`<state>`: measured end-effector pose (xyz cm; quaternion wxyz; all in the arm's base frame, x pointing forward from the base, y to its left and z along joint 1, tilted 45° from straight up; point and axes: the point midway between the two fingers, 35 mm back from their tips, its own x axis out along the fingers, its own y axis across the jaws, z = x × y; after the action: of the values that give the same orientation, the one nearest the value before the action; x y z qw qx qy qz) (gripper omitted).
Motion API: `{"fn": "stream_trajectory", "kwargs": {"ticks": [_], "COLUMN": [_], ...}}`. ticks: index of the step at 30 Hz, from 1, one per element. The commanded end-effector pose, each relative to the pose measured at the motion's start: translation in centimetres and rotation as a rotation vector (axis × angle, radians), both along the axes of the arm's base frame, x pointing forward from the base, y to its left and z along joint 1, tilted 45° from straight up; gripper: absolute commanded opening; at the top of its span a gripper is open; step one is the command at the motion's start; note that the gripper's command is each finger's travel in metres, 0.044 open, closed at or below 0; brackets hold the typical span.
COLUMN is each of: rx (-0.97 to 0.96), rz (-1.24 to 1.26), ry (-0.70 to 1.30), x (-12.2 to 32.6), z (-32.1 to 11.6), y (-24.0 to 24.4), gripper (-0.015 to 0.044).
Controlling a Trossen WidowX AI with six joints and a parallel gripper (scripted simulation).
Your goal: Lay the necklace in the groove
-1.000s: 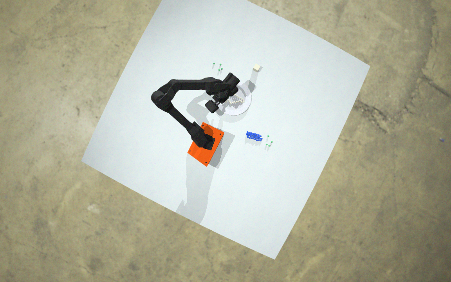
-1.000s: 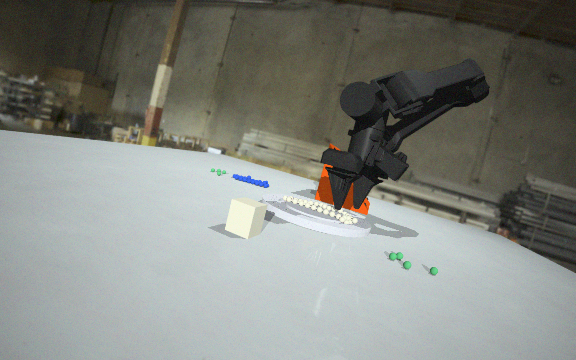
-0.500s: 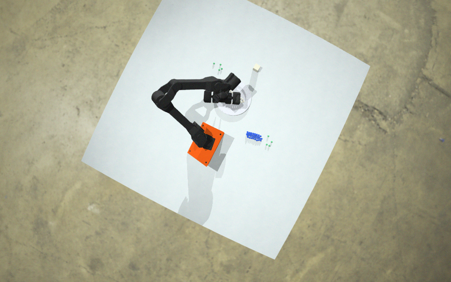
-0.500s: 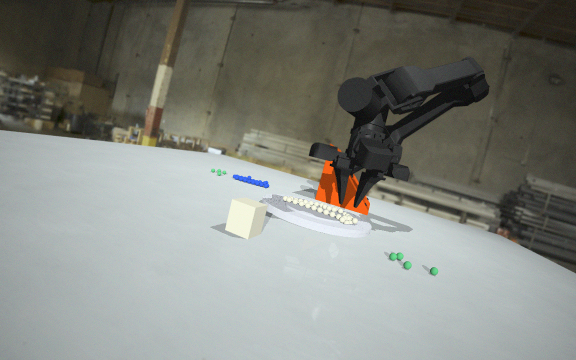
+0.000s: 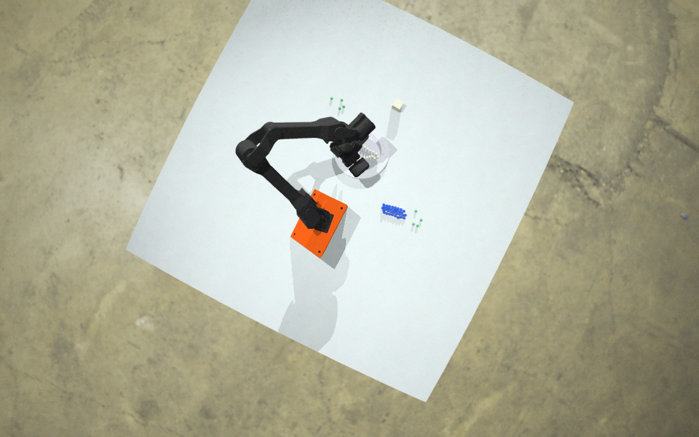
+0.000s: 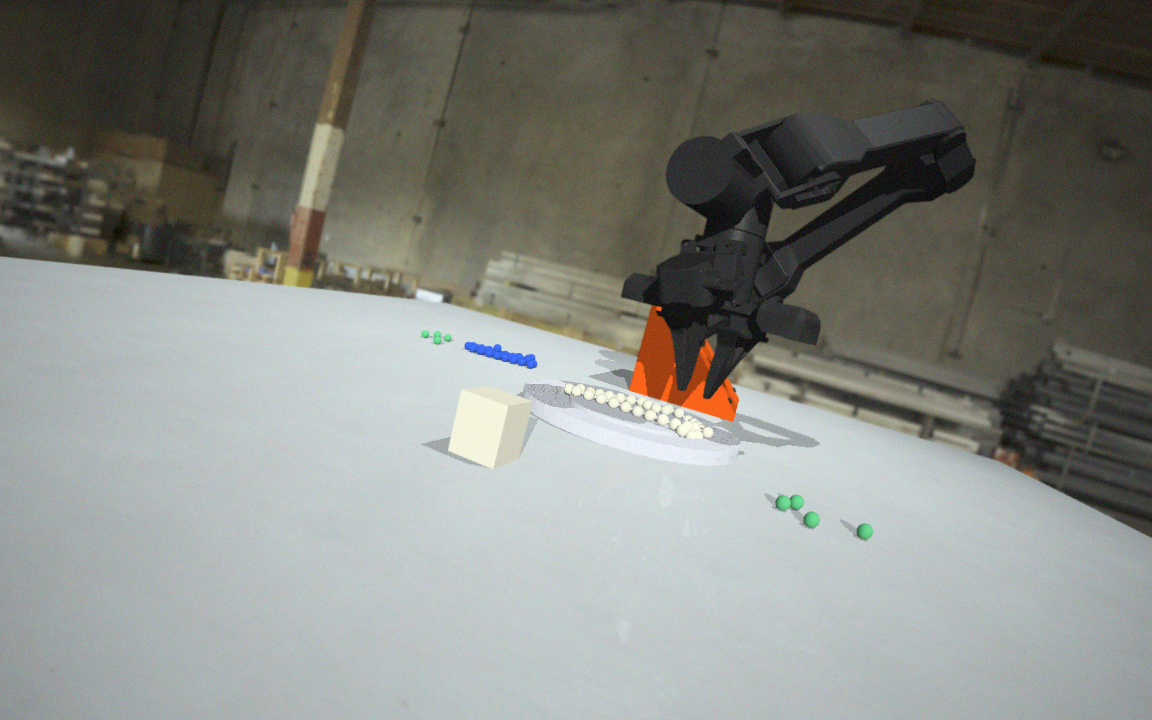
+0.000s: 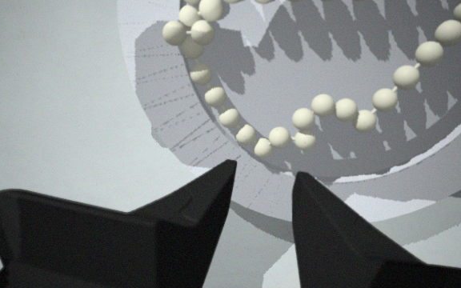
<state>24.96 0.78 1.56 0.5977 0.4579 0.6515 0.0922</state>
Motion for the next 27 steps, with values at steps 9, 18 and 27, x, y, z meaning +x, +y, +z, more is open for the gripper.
{"fn": "stream_trajectory", "kwargs": {"ticks": [9,18,27], "rx": [0.134,0.134,0.134], "rz": [-0.752,-0.752,-0.752], "ry": [0.741,0.741,0.741], "x": [0.28,0.28,0.34], "z": [0.62,0.62,0.38], "y": [-1.79,-1.79,-1.56], "gripper": [0.012,0.012,0.012]}}
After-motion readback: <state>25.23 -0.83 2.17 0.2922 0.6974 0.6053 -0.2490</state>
